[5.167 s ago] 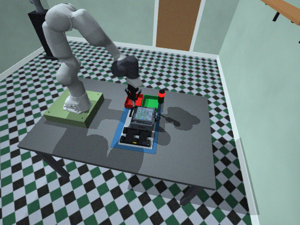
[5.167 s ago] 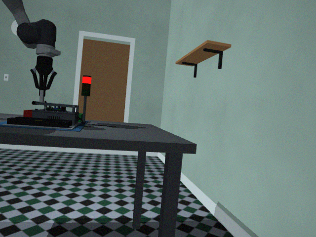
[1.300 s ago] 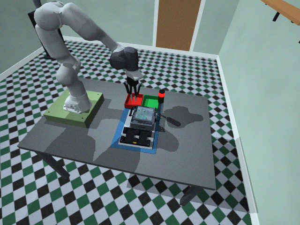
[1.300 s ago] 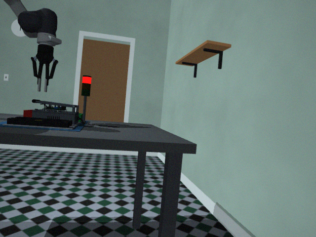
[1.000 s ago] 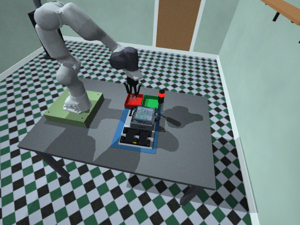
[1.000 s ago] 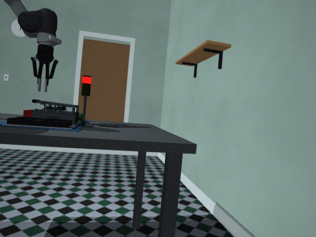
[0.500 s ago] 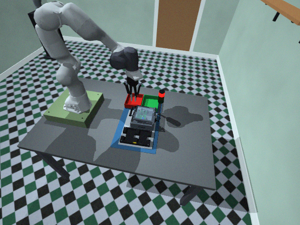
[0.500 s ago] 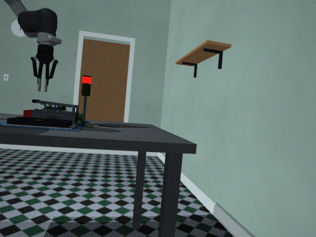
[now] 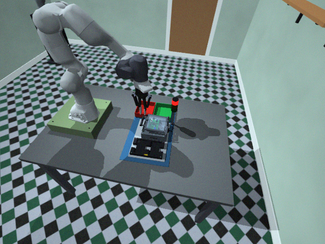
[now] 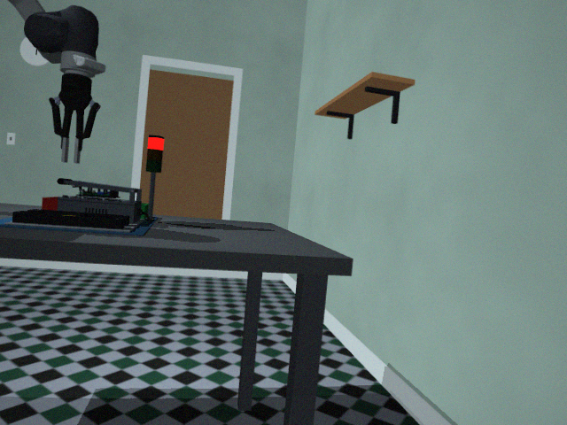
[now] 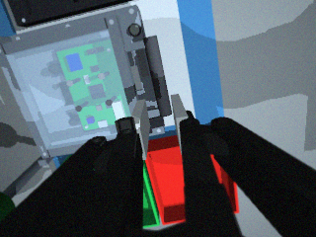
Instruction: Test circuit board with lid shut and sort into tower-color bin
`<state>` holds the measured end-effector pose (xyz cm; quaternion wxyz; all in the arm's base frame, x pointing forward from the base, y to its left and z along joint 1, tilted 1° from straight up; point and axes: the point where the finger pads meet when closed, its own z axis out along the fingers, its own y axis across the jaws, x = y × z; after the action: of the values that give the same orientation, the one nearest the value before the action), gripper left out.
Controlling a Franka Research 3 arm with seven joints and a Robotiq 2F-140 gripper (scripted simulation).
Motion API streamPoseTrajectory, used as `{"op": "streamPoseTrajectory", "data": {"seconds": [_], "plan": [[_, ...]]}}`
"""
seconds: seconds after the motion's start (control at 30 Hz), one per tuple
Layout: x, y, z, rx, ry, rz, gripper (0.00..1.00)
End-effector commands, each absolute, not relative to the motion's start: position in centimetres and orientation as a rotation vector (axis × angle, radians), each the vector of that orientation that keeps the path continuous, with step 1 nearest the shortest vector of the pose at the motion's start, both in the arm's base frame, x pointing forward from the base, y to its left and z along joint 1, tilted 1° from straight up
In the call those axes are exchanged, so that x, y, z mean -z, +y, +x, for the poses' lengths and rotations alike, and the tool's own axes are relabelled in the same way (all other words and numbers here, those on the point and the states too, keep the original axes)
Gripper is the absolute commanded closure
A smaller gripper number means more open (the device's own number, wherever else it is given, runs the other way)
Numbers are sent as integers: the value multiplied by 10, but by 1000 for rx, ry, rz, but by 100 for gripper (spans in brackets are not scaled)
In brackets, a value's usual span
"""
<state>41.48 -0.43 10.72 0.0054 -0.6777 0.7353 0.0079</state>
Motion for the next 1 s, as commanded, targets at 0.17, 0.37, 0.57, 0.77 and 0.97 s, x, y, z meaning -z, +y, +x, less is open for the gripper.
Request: {"op": "streamPoseTrajectory", "data": {"seconds": [0.17,0.37,0.57,0.77,0.97], "plan": [[-106,-27,411,-25,2255,-2177,84],[-106,-27,411,-25,2255,-2177,84],[-103,-27,411,-25,2255,-2177,84],[-96,-27,411,-25,2255,-2177,84],[-89,-27,411,-25,2255,-2177,84]]}}
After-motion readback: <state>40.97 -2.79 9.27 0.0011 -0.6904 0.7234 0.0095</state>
